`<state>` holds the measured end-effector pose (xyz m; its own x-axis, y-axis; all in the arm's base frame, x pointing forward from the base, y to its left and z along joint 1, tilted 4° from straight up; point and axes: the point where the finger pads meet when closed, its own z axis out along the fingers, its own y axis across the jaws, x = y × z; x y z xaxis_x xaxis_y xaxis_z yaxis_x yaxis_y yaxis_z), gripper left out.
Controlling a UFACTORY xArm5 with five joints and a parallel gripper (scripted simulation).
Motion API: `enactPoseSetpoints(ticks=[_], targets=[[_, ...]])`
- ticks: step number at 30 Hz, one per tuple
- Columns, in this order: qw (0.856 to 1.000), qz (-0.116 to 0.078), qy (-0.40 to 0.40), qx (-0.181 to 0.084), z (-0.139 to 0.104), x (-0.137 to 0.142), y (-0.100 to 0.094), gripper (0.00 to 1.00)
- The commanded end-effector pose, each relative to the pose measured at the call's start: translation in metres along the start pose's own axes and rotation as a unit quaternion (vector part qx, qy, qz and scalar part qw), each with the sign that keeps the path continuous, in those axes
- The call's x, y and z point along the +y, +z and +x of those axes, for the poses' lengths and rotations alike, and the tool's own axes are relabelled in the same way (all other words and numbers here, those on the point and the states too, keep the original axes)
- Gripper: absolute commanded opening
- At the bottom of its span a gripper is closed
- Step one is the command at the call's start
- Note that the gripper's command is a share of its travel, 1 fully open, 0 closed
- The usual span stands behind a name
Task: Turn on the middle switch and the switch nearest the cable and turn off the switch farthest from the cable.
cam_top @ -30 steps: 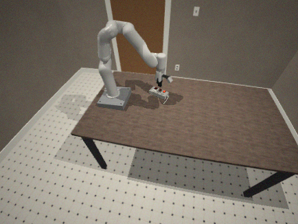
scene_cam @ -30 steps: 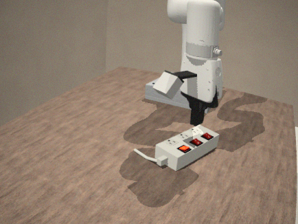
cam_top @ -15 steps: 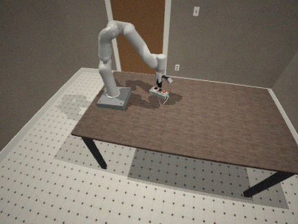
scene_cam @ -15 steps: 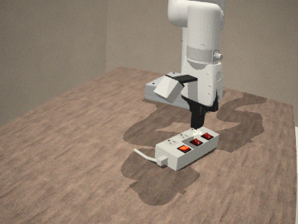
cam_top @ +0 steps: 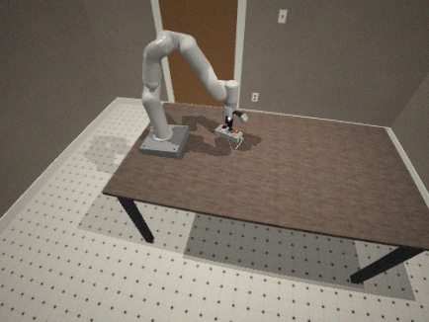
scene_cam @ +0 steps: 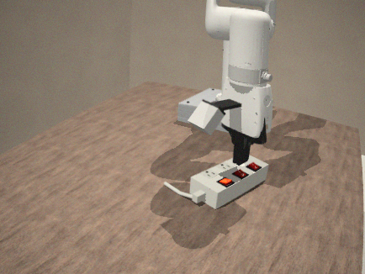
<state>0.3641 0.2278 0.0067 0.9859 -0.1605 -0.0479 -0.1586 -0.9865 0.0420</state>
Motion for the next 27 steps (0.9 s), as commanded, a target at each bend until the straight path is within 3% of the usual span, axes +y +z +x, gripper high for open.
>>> enactPoseSetpoints(ticks=[1,27], targets=[[1.0,0.001,0.0,0.001,0.0011,-0.0009,0.0053,0.0],[1.0,0.001,0.0,0.001,0.001,-0.0008,0.014,0.0]])
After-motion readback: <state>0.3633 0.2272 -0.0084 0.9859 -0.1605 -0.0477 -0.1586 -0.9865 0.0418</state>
